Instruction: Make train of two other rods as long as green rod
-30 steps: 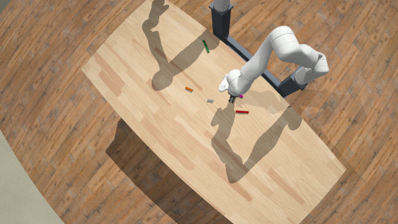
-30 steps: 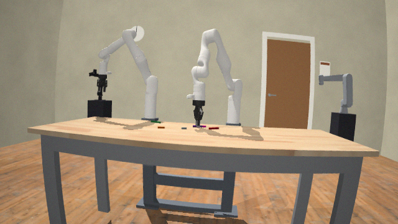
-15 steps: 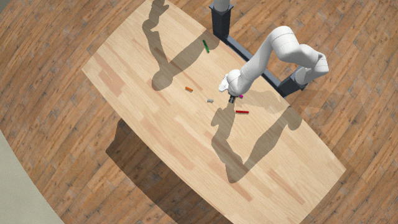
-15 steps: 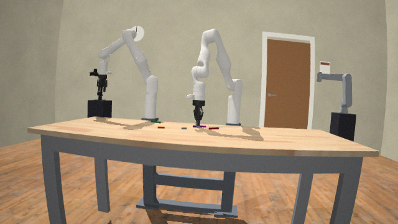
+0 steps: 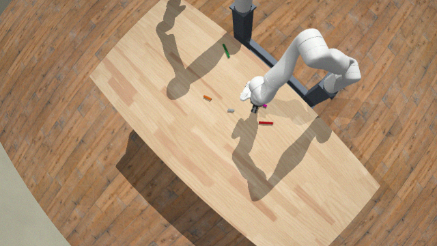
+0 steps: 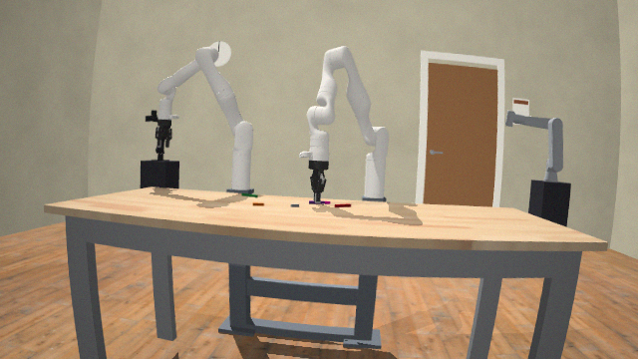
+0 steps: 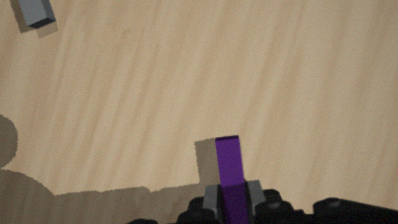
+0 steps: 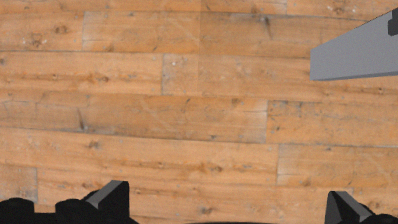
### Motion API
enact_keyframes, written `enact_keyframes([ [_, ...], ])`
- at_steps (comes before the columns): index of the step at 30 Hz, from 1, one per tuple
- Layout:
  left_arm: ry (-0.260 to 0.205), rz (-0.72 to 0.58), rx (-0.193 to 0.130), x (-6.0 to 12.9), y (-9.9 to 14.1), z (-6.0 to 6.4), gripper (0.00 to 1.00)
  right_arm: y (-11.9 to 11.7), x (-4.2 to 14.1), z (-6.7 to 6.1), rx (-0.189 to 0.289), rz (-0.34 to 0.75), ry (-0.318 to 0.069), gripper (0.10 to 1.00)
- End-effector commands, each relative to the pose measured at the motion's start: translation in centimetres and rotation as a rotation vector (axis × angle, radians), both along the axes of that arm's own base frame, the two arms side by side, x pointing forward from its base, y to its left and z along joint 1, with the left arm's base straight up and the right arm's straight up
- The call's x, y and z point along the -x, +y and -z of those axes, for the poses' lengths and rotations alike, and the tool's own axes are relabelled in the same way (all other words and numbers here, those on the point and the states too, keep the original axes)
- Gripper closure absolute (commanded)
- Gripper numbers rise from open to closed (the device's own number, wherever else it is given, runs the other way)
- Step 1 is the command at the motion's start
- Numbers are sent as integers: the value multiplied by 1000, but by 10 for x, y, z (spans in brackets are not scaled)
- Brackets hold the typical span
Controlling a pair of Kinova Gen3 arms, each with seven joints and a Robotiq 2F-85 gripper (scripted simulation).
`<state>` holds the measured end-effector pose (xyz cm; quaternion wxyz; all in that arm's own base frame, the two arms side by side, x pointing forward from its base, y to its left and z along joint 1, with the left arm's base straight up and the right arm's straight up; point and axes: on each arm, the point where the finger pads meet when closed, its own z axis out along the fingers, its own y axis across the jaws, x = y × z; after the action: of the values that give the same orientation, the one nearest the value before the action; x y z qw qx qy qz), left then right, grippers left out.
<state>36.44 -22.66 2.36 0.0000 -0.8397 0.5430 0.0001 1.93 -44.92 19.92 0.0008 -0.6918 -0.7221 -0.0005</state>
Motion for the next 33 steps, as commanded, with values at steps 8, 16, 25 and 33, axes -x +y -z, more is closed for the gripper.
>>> enact_keyframes([
  [8, -2, 0, 1, 0, 0, -1, 861, 0, 0, -1, 2, 0, -1, 99],
  [16, -2, 0, 1, 0, 2, -1, 861, 0, 0, -1, 2, 0, -1, 99],
  [25, -2, 0, 1, 1, 2, -1, 861, 0, 0, -1, 2, 0, -1, 99],
  [33, -2, 0, 1, 1, 2, -1, 861, 0, 0, -1, 2, 0, -1, 99],
])
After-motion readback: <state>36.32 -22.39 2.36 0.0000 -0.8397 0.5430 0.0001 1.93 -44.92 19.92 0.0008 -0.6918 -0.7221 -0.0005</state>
